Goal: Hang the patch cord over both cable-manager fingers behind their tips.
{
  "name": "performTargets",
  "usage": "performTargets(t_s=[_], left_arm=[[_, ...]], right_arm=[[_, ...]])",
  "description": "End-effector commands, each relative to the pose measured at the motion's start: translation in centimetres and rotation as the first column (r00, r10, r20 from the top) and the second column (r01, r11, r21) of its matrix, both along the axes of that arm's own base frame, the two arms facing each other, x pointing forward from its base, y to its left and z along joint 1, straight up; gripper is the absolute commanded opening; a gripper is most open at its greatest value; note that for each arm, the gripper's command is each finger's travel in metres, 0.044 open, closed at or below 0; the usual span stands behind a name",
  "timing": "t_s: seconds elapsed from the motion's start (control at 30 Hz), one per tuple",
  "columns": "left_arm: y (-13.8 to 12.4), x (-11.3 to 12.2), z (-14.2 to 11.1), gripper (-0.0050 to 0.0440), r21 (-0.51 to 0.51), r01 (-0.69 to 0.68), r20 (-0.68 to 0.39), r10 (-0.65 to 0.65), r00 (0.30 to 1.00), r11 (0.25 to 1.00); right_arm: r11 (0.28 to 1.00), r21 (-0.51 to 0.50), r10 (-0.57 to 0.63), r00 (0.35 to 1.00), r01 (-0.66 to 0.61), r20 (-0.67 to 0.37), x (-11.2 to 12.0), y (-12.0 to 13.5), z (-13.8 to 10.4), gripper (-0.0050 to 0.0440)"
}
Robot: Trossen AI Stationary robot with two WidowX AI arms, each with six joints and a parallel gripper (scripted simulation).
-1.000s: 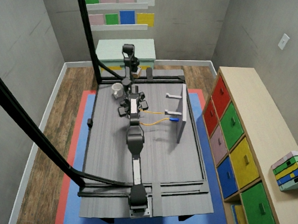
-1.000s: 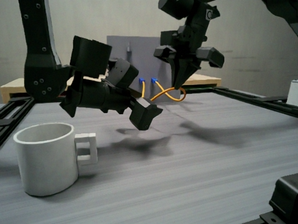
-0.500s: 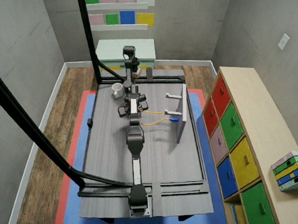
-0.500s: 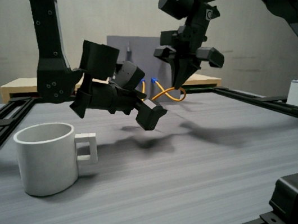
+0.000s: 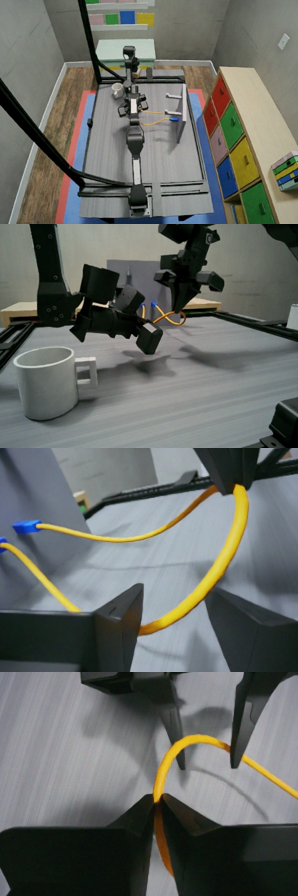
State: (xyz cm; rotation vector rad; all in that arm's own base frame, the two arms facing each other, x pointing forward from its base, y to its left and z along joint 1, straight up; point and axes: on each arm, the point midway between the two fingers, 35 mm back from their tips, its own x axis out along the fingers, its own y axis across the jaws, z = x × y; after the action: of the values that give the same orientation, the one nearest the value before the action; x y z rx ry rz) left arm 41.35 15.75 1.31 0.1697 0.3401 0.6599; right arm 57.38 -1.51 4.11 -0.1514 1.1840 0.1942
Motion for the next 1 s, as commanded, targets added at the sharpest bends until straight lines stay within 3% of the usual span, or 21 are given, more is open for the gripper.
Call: performTargets(t_s=[0.0, 0.1, 0.33, 0.77, 0.97], left_arm=[[0.11, 0.49, 1.02, 0.0128, 0.006, 0.002, 0.027, -0.002, 1.000, 1.000], [0.11, 0.49, 1.02, 0.0056, 0.006, 0.002, 0.027, -0.002, 1.000, 1.000], [0.11, 0.49, 1.02, 0.0025, 0.006, 0.002, 0.027, -0.002, 1.000, 1.000], [0.11, 0.49, 1.02, 0.0025, 0.006, 0.002, 0.027, -0.002, 1.000, 1.000], [0.11, 0.49, 1.02, 0.0025, 0.006, 0.002, 0.027, -0.002, 1.000, 1.000]], right_arm=[[1.000, 0.000, -0.003, 0.998, 0.003, 0.060, 0.59, -0.11, 2.91, 0.0020], [1.000, 0.000, -0.003, 0.998, 0.003, 0.060, 0.59, -0.10, 2.90, 0.0020], [1.000, -0.001, -0.002, 0.998, 0.002, 0.059, 0.59, -0.05, 2.90, 0.0020], [1.000, -0.001, -0.002, 0.998, 0.002, 0.059, 0.59, -0.05, 2.90, 0.0020], [1.000, -0.001, -0.002, 0.998, 0.002, 0.059, 0.59, -0.06, 2.89, 0.0164]])
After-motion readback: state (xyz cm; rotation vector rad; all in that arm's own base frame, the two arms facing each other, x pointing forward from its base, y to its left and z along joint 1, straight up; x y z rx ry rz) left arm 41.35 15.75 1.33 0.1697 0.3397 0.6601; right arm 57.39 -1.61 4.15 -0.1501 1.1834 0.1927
